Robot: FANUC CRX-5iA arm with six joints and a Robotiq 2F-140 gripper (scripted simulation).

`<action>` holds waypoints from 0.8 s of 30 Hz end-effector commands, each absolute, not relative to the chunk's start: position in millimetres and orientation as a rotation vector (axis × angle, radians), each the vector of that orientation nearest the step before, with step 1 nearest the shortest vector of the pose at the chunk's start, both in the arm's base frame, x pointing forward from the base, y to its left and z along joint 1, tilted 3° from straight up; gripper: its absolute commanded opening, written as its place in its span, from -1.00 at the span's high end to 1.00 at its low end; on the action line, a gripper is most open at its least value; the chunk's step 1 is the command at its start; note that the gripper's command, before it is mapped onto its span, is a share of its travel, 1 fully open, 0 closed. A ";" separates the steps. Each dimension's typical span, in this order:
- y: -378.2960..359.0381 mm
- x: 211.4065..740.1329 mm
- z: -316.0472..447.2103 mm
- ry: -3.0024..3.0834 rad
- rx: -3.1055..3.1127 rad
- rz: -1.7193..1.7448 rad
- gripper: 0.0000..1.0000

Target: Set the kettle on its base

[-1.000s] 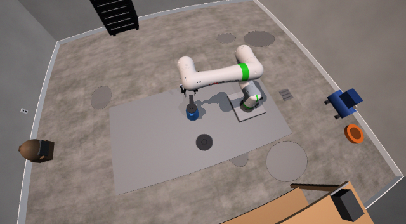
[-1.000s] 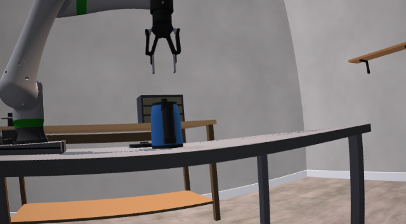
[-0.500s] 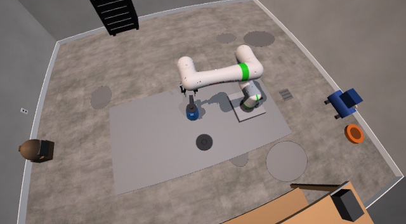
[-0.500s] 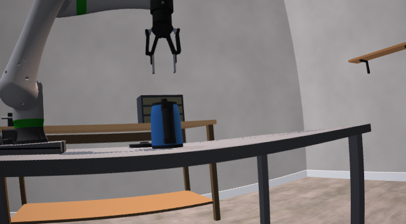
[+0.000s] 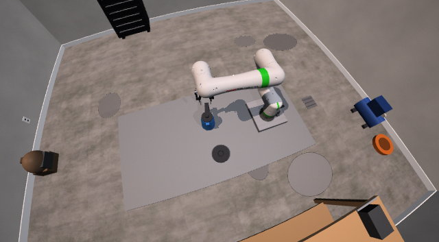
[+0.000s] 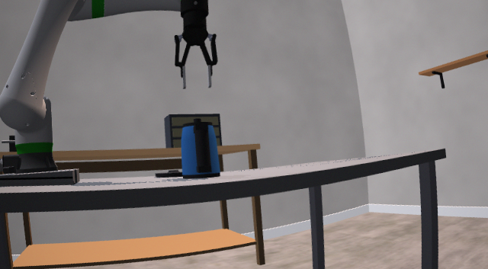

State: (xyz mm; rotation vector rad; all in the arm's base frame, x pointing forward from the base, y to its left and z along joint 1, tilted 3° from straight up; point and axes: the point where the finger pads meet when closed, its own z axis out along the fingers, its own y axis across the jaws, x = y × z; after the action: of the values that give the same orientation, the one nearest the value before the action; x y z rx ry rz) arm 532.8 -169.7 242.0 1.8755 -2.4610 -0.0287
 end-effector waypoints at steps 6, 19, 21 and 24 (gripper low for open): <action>-169.8 532.8 240.0 -2.461 1.876 -0.028 0.06; -170.2 531.3 210.3 -2.461 1.876 -0.028 0.06; -170.4 530.9 201.3 -2.461 1.876 -0.028 0.06; -170.5 530.5 191.8 -2.461 1.876 -0.028 0.06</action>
State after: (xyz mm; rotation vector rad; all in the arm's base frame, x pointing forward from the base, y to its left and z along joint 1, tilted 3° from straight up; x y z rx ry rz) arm 530.5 -170.2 202.2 1.8751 -2.4606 -0.0304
